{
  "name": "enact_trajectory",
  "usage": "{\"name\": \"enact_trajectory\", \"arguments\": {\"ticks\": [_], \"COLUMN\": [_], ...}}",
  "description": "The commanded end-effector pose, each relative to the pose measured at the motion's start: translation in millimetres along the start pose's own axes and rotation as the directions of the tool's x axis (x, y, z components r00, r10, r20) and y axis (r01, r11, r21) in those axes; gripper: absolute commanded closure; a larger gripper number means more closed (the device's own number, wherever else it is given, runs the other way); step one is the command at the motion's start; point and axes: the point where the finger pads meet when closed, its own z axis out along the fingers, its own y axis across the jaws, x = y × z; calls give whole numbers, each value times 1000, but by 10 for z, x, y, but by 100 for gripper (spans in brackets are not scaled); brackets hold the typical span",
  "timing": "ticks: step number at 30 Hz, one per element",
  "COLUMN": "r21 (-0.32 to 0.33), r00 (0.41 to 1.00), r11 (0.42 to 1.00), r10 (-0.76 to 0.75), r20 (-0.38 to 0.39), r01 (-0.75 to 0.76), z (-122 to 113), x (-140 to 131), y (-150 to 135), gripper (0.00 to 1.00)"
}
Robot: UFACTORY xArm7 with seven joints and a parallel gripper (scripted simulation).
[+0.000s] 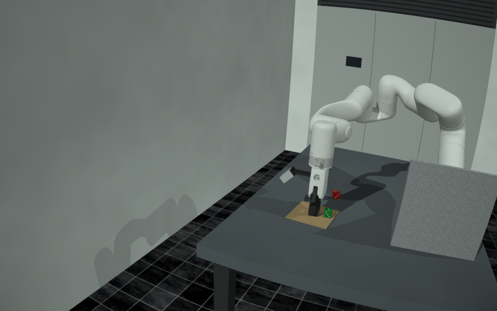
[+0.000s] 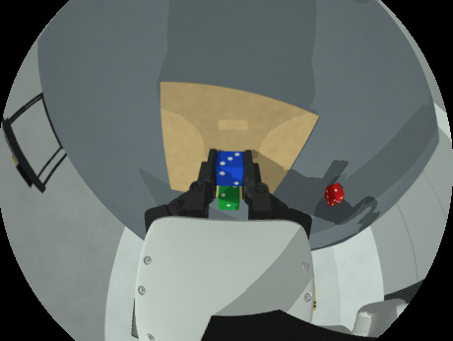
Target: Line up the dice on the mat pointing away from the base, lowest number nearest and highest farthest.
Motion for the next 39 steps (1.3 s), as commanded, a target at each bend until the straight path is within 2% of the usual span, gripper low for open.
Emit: {"name": "enact_trajectory", "arguments": {"ticks": [1,11,12,14,15,19,20,25,26,39], "r21": [2,2,2,2,2,2,2,2,2,2], "r00": [1000,1000,1000,1000,1000,1000,1000,1000,1000,1000], "r11": [1000,1000,1000,1000,1000,1000,1000,1000,1000,1000], "r10": [0,0,0,0,0,0,0,0,0,0], "r20": [-4,-4,-4,-4,-4,-4,-4,-4,-4,-4], "r01": [0,0,0,0,0,0,0,0,0,0], "z": [-22,-22,-22,-22,-22,-22,-22,-22,-22,-30], "x": [13,13,13,13,13,13,13,13,13,13], "y": [-9,-9,-9,-9,-9,-9,-9,-9,-9,-9], "gripper": [79,79,75,75,71,71,67,63,58,58]}}
